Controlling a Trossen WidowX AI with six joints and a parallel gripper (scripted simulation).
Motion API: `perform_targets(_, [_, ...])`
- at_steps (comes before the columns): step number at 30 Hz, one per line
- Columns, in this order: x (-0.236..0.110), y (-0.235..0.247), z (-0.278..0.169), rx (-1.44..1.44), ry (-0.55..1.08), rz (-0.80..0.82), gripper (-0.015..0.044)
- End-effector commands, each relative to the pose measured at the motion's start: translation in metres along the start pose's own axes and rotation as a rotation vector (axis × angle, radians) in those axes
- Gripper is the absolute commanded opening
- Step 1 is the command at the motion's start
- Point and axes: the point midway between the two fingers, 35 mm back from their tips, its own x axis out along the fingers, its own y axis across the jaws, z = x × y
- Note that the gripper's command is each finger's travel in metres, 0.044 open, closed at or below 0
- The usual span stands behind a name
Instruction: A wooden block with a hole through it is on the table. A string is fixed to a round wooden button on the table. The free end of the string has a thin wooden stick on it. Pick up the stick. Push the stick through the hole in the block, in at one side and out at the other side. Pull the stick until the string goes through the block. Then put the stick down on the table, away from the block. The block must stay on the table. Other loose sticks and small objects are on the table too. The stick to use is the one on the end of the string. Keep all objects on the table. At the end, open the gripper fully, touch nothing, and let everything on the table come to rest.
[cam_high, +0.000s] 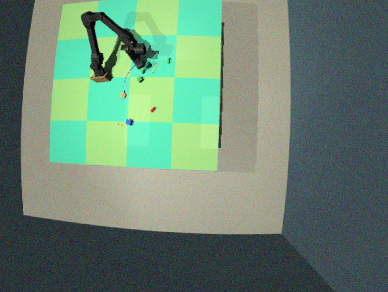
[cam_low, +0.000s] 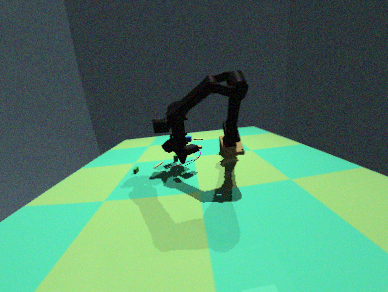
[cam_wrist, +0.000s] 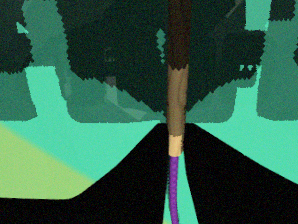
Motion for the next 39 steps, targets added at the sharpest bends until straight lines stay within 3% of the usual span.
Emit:
perform_targets(1, [-0.006,-0.001,0.002,-0.006,-0.002,-0.007,0.0])
perform_targets(39, [-0.044,0.0,0.0,0.0,0.0,0.0,0.0])
